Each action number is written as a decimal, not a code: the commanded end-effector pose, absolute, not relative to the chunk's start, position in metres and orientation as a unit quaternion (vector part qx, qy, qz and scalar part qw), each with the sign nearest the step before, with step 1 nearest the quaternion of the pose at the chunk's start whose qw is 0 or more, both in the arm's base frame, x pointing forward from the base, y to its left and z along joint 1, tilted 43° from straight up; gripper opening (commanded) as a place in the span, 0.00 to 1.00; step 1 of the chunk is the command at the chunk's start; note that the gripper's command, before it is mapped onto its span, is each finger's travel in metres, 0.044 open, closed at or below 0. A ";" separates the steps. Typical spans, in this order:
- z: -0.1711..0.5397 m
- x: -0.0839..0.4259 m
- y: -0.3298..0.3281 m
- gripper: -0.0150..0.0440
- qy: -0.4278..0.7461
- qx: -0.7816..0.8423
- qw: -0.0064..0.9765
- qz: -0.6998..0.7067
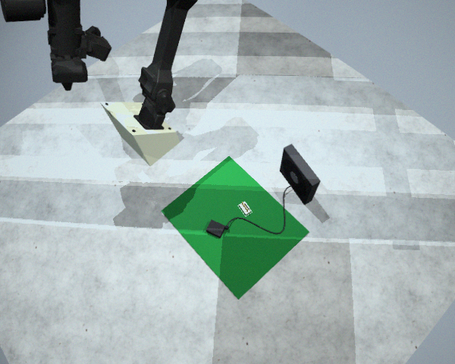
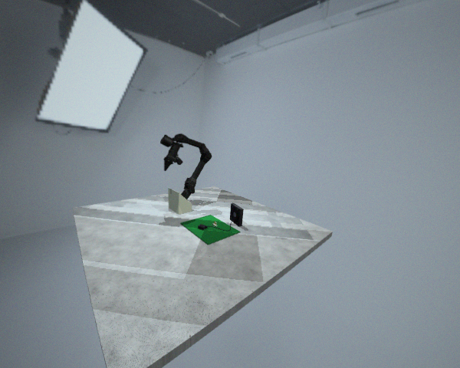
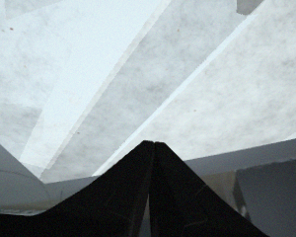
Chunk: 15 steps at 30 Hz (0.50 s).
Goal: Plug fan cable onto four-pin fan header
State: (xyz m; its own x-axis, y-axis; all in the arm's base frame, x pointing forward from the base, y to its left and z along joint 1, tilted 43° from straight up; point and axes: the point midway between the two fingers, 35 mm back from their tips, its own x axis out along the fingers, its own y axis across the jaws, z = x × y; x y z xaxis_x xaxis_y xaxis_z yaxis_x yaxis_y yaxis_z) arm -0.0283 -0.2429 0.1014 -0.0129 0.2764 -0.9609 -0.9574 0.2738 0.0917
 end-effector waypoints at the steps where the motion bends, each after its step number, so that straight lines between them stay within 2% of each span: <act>1: 0.101 -0.028 -0.243 0.30 0.506 -0.336 0.617 0.500; 8: 0.098 -0.010 -0.247 0.61 0.506 -0.328 0.622 0.500; 15: 0.082 0.073 -0.254 0.61 0.516 -0.280 0.647 0.486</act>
